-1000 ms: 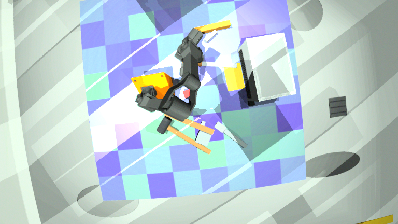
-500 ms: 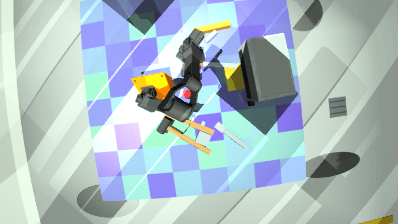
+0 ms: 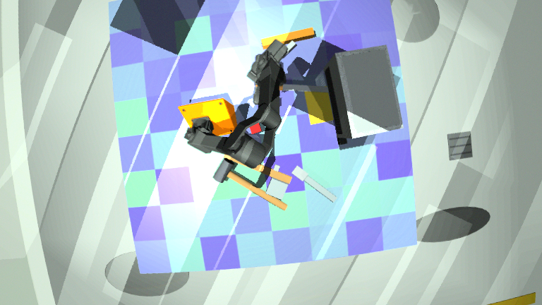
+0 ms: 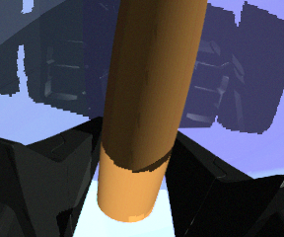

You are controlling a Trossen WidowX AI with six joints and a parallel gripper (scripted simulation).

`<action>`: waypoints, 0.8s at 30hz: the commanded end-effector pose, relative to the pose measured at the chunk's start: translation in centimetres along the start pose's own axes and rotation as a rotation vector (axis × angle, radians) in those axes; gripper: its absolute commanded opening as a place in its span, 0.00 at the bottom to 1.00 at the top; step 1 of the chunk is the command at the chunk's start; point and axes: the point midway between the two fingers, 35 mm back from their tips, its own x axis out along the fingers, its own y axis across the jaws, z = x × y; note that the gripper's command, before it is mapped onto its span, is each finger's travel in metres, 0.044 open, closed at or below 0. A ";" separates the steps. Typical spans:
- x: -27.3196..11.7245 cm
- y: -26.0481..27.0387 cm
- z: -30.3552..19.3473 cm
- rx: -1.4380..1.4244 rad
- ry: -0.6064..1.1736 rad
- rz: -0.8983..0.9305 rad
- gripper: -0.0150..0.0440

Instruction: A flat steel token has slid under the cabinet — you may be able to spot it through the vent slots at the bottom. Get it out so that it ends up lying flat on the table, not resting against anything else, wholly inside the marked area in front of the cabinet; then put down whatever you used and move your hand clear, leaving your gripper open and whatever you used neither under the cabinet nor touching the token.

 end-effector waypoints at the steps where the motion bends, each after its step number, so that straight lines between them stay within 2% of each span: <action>1: 0.0 0.1 0.8 0.004 -0.002 0.002 0.25; 24: 0.0 0.2 4.2 0.004 -0.004 0.002 0.25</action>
